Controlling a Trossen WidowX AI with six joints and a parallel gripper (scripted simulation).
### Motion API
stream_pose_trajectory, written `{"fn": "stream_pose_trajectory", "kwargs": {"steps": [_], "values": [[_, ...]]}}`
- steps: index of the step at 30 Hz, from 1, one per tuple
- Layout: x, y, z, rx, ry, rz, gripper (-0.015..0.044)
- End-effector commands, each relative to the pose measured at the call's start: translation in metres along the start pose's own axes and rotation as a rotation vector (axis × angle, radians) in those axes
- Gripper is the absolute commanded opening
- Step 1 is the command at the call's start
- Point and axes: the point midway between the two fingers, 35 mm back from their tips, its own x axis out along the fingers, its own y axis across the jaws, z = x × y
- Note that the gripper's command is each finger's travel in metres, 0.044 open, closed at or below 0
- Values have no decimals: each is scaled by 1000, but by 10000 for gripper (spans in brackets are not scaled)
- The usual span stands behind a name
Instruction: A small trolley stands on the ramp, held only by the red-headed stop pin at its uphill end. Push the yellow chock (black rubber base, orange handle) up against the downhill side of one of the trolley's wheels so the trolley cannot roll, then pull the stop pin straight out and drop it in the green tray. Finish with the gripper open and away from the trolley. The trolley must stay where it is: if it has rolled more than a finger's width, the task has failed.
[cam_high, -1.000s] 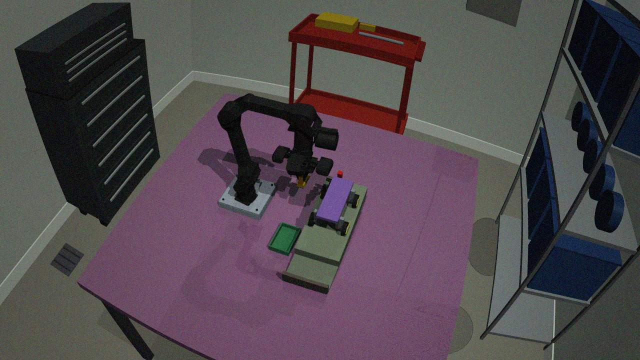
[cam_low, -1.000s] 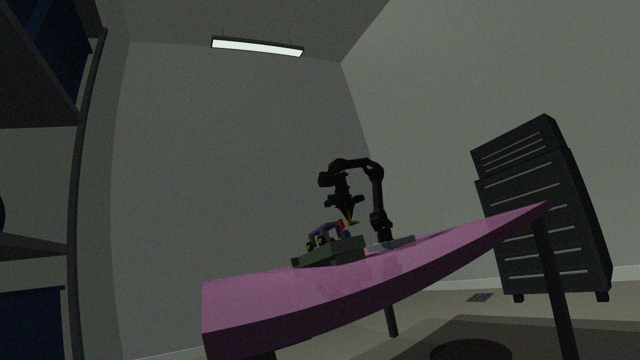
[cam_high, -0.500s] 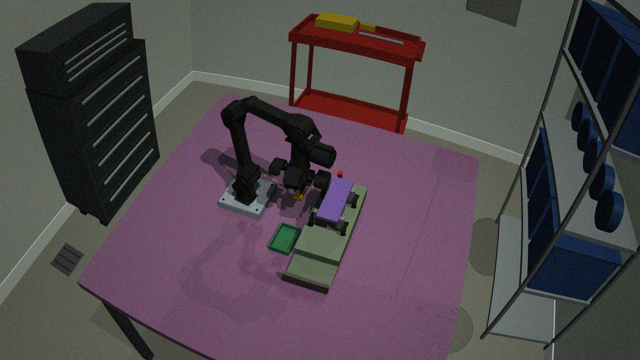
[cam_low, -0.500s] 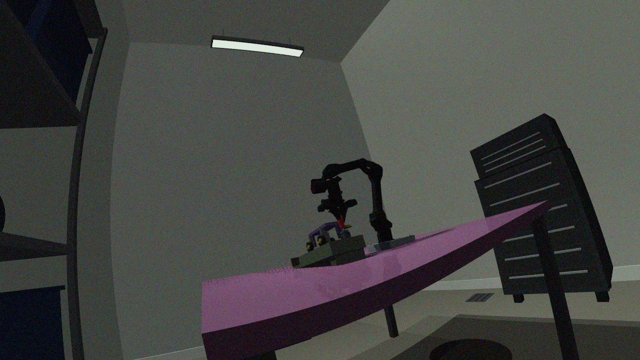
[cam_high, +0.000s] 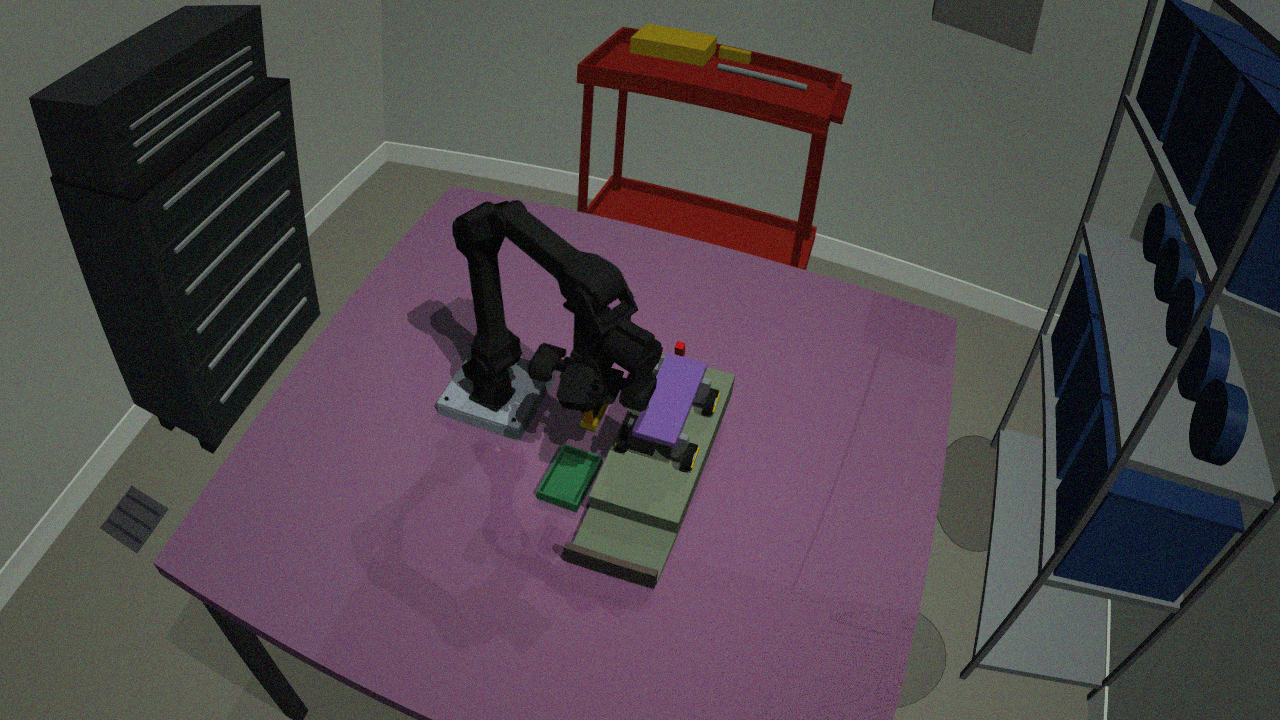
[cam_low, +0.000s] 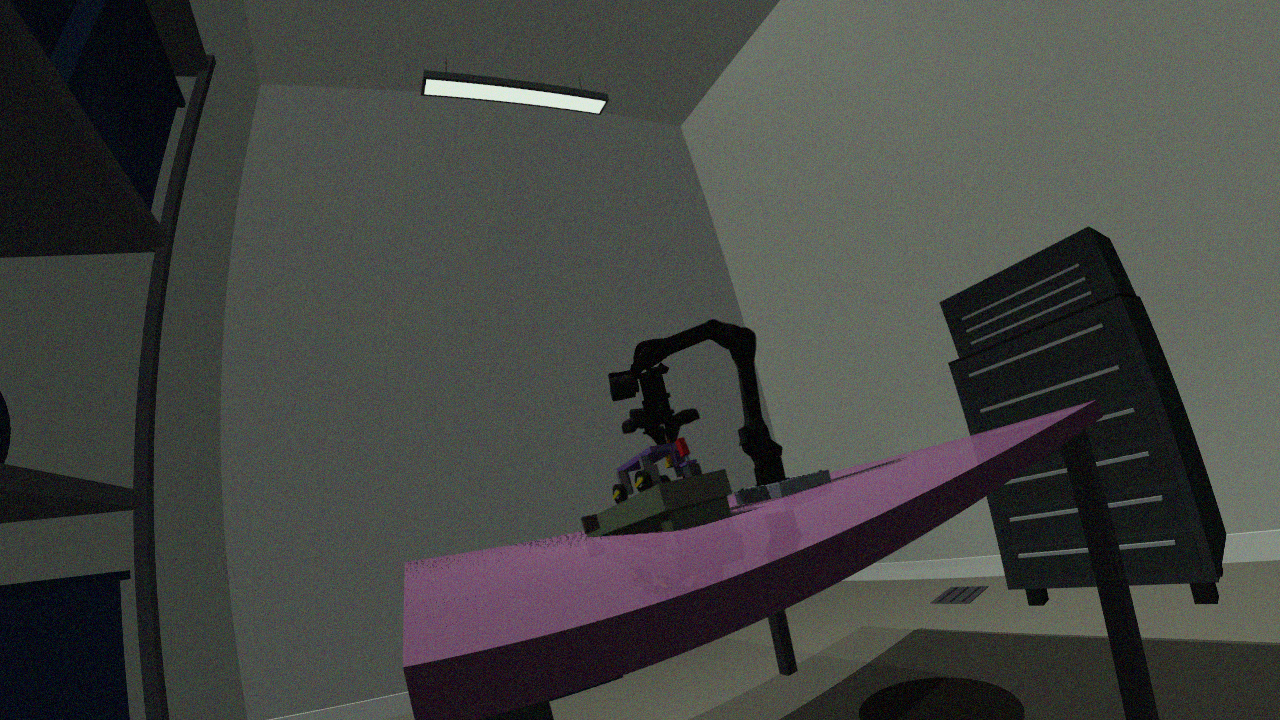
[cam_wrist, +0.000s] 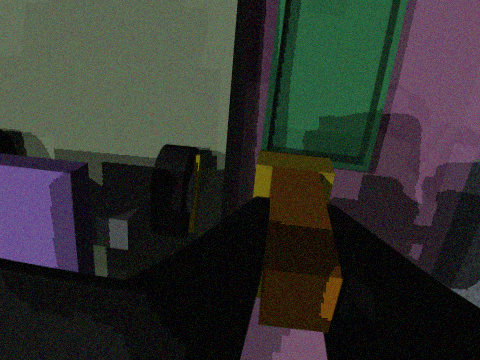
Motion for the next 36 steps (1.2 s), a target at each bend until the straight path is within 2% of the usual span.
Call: {"fn": "stream_pose_trajectory", "kwargs": {"steps": [1,15,21,36], "values": [[-1,5,17,-3,-9,10,0],[-1,19,70,-3,-14,11,0],[-1,19,74,-3,89,10,0],[4,48,77,-3,94,13,0]]}}
